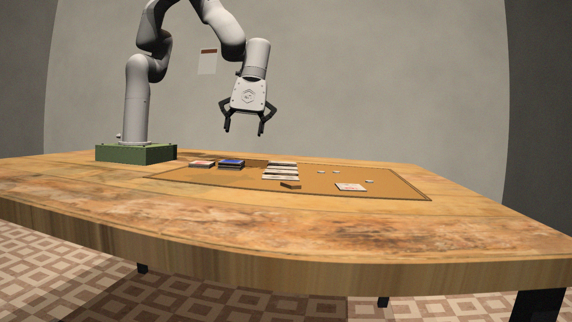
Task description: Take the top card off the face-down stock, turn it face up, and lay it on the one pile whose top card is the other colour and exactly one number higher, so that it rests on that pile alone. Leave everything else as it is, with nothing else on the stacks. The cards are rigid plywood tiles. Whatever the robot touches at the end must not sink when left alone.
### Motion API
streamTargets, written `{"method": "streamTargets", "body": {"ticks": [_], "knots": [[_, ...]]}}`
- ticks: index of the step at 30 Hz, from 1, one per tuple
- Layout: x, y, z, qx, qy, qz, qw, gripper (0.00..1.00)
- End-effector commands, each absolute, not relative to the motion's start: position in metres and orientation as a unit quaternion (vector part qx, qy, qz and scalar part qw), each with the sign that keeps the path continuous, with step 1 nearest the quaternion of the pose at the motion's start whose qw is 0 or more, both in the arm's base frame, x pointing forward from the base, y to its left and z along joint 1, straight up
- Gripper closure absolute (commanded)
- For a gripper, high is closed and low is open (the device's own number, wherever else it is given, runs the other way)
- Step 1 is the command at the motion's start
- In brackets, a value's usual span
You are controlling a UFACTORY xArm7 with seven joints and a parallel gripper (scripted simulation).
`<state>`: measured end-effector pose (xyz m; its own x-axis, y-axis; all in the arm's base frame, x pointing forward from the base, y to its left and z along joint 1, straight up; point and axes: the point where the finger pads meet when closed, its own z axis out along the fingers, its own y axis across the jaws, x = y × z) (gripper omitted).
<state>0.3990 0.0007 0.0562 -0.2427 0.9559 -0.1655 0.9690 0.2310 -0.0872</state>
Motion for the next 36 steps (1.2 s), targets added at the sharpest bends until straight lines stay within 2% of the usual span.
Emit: {"method": "streamTargets", "body": {"ticks": [1, 5, 36], "knots": [[0.4, 0.001, 0.057, 0.614, 0.784, -0.083, 0.039, 0.0], [0.386, 0.007, 0.053, 0.625, 0.778, -0.051, 0.019, 0.0], [0.372, 0.011, 0.05, 0.638, 0.77, -0.018, 0.003, 0.0]]}}
